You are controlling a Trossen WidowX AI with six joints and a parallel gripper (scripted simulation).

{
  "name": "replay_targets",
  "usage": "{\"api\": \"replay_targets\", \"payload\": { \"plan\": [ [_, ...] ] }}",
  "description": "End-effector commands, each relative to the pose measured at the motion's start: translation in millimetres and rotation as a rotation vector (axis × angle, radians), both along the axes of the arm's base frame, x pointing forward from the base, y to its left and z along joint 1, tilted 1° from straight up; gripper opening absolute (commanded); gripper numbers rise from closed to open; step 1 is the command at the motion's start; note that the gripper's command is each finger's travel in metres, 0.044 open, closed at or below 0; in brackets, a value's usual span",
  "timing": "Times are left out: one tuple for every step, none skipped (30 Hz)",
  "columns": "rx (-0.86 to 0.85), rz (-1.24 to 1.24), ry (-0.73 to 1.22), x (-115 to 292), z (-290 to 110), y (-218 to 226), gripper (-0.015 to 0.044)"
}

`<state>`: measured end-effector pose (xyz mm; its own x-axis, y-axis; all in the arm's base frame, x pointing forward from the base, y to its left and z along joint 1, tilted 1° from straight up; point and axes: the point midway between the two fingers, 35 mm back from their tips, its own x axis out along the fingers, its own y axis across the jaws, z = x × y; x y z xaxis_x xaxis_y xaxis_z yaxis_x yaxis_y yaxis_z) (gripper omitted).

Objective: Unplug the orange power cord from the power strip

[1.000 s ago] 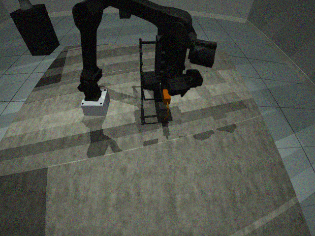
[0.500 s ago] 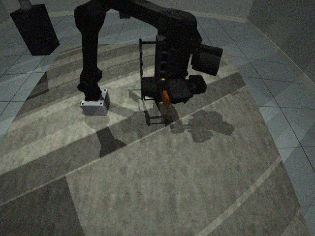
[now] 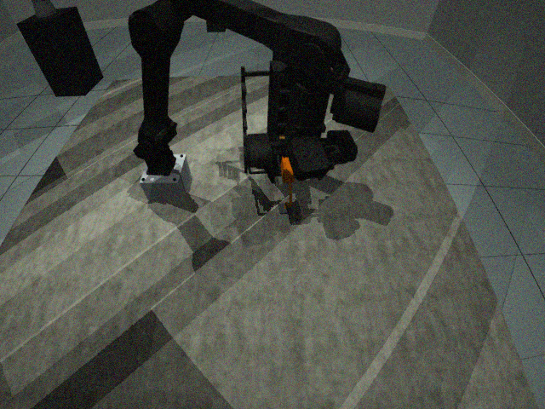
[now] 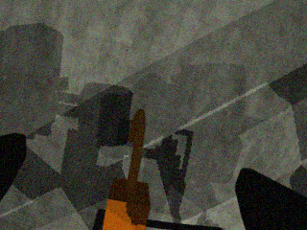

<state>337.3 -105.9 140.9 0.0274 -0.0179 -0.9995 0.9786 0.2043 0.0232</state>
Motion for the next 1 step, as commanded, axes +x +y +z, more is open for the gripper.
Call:
{"api": "replay_targets", "payload": {
  "plan": [
    [0.001,0.003,0.004,-0.5,-0.3,0.0,0.044]
  ]
}}
